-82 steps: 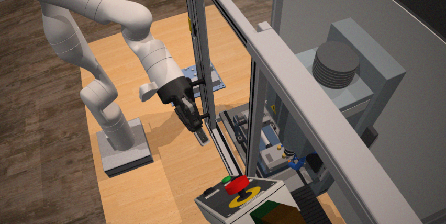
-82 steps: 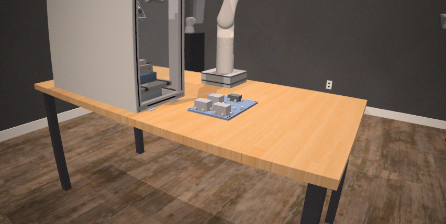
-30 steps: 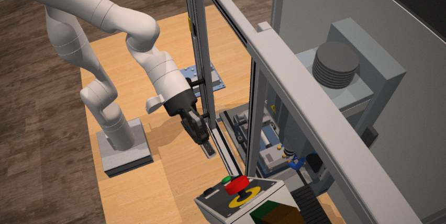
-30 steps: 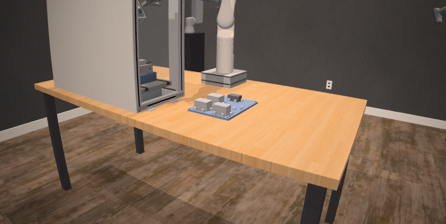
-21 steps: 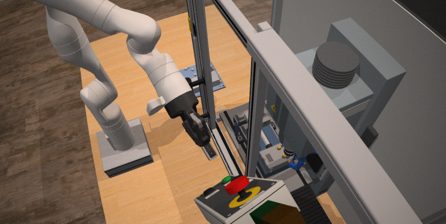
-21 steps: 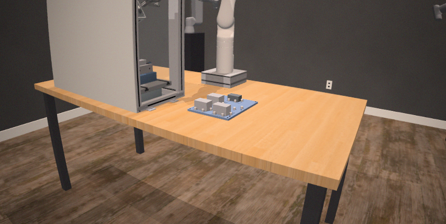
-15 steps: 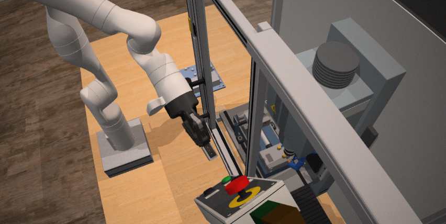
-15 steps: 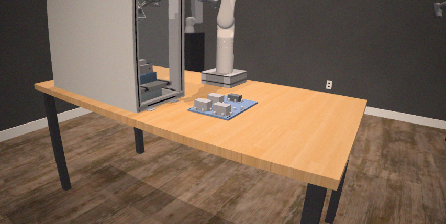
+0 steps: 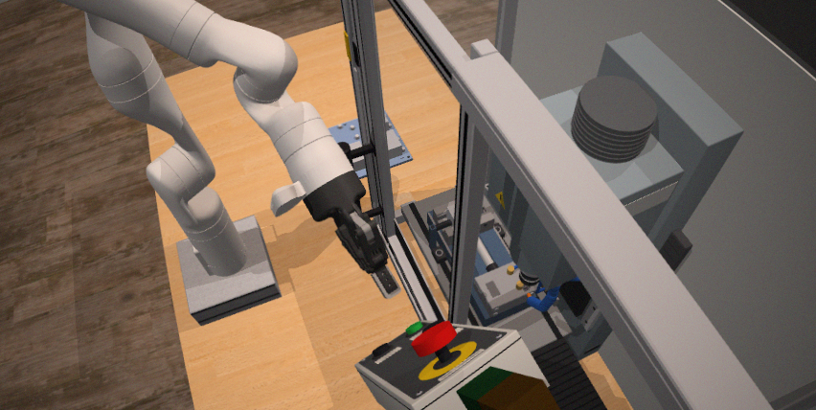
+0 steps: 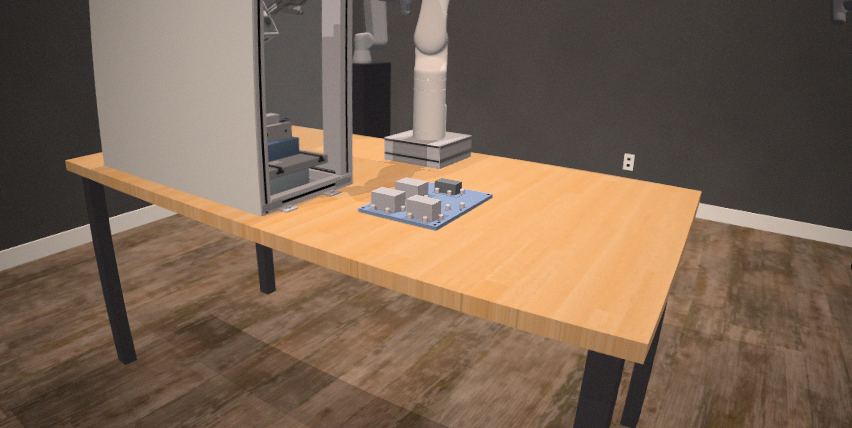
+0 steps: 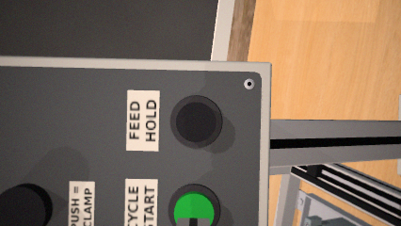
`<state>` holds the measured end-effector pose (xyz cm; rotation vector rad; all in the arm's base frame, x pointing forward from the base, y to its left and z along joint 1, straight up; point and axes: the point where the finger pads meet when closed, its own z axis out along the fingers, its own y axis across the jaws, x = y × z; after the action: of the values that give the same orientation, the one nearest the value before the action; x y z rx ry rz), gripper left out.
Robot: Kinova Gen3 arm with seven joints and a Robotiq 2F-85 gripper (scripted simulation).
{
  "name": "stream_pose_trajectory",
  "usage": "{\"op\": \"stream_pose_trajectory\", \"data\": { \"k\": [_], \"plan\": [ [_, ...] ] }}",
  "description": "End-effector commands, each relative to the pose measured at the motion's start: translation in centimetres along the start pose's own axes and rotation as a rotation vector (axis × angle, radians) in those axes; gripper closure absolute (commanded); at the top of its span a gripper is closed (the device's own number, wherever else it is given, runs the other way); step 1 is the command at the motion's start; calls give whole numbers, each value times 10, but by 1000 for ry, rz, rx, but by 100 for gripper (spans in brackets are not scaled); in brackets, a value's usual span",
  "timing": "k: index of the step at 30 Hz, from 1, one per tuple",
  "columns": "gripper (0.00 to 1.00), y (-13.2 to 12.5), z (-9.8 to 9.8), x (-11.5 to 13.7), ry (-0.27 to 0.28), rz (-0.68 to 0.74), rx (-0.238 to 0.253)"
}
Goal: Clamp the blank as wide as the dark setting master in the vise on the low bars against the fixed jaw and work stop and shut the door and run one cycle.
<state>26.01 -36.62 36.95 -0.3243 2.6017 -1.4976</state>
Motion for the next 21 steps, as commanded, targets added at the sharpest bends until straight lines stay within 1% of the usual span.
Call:
{"op": "stream_pose_trajectory", "data": {
  "k": [1, 21],
  "plan": [
    [90, -1, 1, 0, -3, 5, 0],
    [90, -1, 5, 0, -2, 3, 1]
  ]
}}
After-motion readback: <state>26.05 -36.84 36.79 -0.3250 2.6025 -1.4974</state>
